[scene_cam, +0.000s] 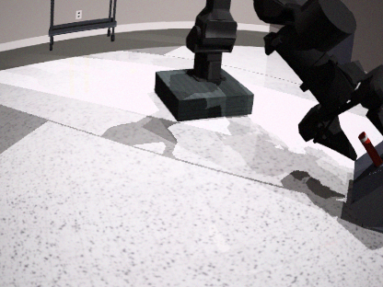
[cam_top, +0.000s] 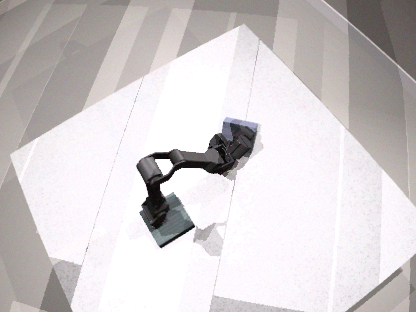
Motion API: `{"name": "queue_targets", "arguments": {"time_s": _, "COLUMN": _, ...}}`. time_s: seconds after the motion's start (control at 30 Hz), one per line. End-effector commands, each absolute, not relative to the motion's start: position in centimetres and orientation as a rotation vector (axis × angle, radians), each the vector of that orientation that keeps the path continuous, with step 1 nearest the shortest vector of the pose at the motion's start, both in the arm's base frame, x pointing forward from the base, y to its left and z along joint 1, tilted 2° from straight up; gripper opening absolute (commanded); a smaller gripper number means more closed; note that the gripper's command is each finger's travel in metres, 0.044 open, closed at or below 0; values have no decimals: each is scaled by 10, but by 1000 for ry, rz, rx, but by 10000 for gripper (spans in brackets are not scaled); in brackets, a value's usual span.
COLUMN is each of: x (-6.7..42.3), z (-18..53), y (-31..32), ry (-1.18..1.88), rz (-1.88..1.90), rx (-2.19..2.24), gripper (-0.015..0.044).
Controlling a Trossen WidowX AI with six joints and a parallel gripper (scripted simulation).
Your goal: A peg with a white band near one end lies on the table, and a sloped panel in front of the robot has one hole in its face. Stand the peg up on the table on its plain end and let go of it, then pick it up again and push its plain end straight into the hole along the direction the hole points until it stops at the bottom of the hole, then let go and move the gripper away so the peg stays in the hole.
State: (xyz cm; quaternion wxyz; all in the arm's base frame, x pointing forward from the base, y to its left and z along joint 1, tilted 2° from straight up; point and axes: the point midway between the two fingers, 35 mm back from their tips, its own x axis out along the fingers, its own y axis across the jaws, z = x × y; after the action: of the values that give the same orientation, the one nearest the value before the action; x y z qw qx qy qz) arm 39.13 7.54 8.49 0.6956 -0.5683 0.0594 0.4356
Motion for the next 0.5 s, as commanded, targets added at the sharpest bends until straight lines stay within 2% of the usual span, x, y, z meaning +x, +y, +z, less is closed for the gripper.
{"name": "queue_targets", "arguments": {"time_s": 0.0, "x": 389, "z": 89, "y": 72, "ry": 128, "rz": 973, "rx": -1272, "gripper": 440}}
{"name": "queue_targets", "arguments": {"time_s": 0.47, "x": 377, "z": 103, "y": 58, "ry": 136, "rz": 976, "rx": -1271, "gripper": 440}}
